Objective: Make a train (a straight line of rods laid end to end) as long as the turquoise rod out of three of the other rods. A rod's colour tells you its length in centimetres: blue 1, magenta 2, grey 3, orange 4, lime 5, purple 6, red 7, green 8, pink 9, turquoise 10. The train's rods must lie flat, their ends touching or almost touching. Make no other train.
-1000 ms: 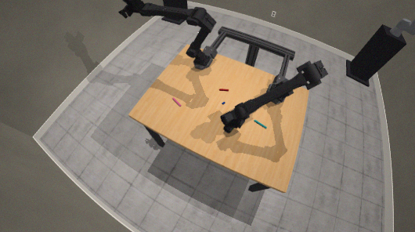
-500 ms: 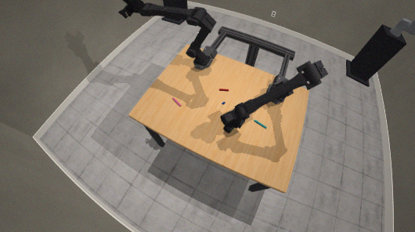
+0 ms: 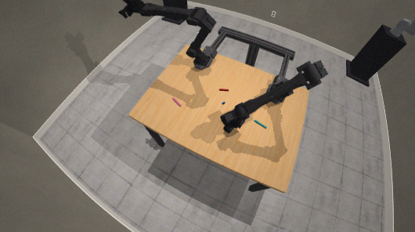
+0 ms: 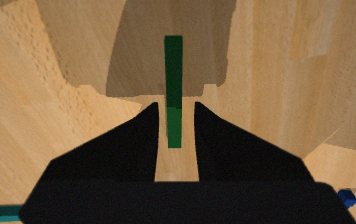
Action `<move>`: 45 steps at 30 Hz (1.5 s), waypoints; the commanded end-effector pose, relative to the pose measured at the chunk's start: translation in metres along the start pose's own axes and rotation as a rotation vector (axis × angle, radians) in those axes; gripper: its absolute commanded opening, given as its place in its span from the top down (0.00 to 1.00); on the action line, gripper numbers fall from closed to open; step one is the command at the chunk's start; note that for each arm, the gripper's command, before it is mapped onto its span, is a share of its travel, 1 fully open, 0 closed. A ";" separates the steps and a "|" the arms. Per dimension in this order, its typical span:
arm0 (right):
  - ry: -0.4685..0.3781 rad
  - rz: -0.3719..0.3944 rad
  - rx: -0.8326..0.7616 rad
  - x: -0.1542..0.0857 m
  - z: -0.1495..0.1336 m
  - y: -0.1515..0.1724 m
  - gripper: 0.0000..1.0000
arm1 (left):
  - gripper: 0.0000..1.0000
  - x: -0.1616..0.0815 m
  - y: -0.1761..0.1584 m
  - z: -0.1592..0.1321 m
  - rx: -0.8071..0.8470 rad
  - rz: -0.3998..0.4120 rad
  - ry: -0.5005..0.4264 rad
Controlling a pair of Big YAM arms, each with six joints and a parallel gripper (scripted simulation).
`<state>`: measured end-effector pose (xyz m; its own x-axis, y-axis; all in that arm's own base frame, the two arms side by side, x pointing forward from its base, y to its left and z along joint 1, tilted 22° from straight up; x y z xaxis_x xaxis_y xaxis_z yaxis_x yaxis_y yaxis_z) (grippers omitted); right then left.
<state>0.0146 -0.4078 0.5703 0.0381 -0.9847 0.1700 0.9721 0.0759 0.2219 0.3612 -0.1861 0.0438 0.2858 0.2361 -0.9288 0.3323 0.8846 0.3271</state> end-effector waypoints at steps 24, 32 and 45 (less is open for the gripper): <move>-0.090 -0.001 0.012 0.003 0.045 0.002 0.00 | 0.77 0.011 0.004 -0.003 -0.001 0.003 0.018; -0.090 -0.001 0.012 0.003 0.045 0.002 0.00 | 0.77 0.011 0.004 -0.003 -0.001 0.003 0.018; -0.090 -0.001 0.012 0.003 0.045 0.002 0.00 | 0.77 0.004 0.004 -0.005 -0.014 -0.001 -0.002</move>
<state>0.0146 -0.4078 0.5703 0.0381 -0.9847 0.1700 0.9721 0.0759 0.2219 0.3589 -0.1845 0.0415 0.2832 0.2378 -0.9291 0.3332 0.8840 0.3279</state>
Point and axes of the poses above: on each arm, the point where the finger pads meet when closed, its own x axis out along the fingers, its own y axis across the jaws, z = x × y, the point moved 3 cm from there along -x, back along the fingers, and after that the axes turned 14 degrees about x, right-handed, at the moved point
